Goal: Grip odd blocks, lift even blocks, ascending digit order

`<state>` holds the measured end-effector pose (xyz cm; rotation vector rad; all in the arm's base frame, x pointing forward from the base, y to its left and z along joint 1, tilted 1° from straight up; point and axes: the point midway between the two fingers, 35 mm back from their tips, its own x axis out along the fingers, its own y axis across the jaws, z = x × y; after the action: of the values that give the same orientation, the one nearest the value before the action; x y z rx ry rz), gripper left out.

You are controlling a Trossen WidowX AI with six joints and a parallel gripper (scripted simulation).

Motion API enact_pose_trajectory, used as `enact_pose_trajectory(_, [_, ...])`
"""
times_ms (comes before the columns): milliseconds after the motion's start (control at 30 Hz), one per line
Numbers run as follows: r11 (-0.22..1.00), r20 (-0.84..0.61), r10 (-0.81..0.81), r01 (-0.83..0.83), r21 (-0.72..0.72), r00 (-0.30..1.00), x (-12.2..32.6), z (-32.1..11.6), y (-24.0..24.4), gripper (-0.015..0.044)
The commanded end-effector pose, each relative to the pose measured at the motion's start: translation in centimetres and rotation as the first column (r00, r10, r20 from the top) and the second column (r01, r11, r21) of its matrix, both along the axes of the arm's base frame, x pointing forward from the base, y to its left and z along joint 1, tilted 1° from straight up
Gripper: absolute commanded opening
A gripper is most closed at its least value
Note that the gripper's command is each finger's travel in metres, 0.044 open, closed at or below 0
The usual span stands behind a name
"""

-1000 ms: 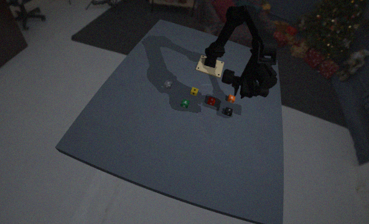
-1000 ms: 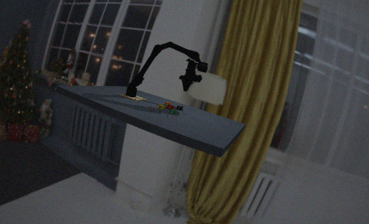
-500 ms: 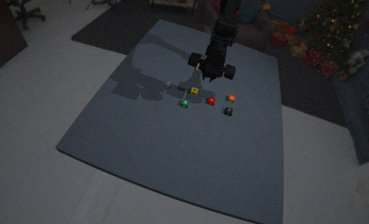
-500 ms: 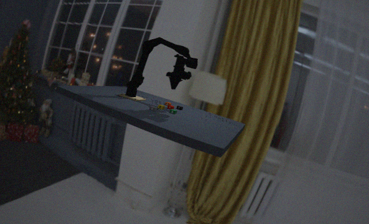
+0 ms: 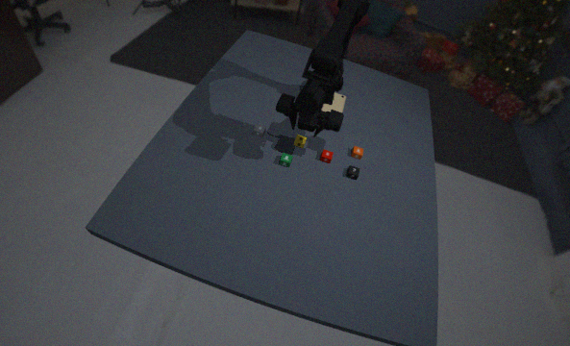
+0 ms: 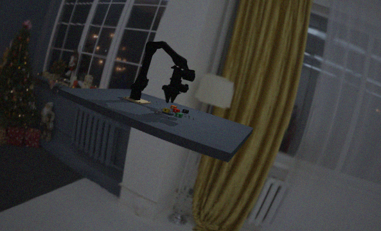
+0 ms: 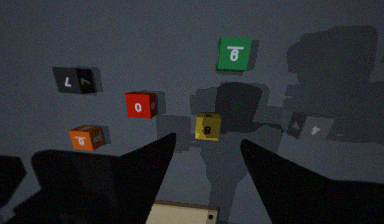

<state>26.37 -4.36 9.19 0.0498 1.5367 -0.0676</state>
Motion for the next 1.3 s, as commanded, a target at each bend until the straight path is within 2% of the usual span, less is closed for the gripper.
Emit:
enact_pose_trajectory(0, [1.000, 0.005, 0.007, -0.007, -0.001, 1.000, -0.1, -1.3, 0.0, 0.0400])
enact_pose_trajectory(867, [1.000, 0.005, 0.007, -0.007, -0.001, 1.000, 0.1, -5.0, -0.1, 0.0400])
enact_pose_trajectory(1200, [1.000, 0.005, 0.007, -0.007, -0.001, 1.000, 0.1, -5.0, -0.1, 0.0138])
enact_pose_trajectory(1267, [1.000, 0.005, 0.007, -0.007, -0.001, 1.000, 0.1, -5.0, -0.1, 0.0120])
